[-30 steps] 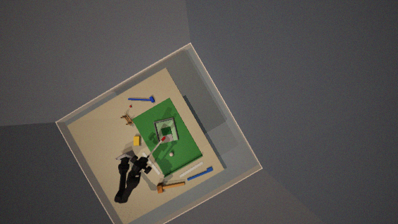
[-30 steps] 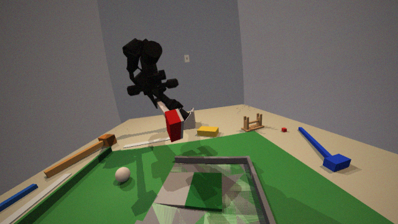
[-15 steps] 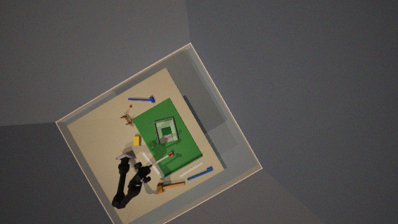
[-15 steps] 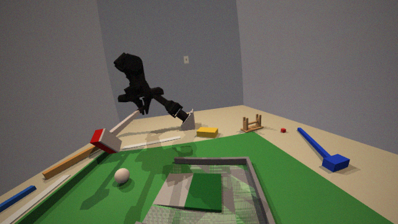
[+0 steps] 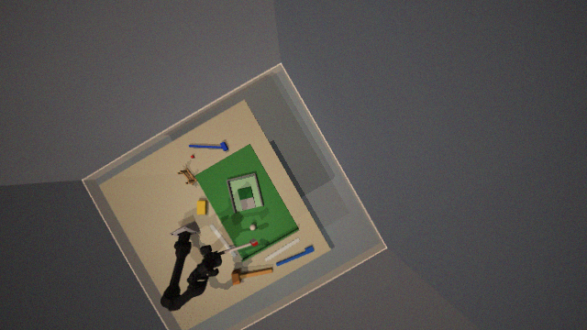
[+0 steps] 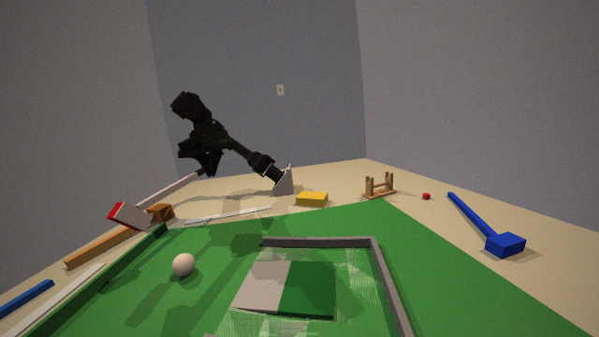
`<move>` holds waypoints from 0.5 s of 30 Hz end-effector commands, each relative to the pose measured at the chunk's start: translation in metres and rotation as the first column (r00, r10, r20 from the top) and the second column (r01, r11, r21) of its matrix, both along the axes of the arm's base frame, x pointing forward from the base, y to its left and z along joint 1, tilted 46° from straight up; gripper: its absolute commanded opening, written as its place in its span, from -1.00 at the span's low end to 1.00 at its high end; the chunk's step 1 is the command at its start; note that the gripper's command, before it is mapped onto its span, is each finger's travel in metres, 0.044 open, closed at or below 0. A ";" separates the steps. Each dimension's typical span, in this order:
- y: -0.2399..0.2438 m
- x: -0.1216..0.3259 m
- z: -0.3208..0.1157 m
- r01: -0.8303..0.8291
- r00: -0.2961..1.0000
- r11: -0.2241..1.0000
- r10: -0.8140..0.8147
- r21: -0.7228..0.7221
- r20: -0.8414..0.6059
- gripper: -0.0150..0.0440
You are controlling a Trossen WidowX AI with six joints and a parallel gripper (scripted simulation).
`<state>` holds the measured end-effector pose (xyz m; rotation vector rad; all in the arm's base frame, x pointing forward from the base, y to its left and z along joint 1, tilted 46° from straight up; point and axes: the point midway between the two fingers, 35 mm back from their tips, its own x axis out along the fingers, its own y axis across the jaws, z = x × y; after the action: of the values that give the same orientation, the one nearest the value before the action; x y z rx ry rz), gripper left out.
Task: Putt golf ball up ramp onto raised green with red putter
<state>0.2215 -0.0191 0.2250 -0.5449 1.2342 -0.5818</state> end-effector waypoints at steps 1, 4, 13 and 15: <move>-0.005 0.000 -0.003 0.022 1.000 1.000 -0.022 -0.011 -0.002 -0.49; -0.012 0.003 -0.011 0.053 0.998 0.998 -0.054 -0.021 -0.025 -0.49; -0.029 0.006 -0.027 0.121 0.989 0.992 -0.124 -0.041 -0.076 -0.49; -0.030 0.007 -0.028 0.121 0.989 0.992 -0.123 -0.041 -0.076 -0.49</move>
<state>0.2271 -0.0464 0.1994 -0.5229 1.3402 -0.6879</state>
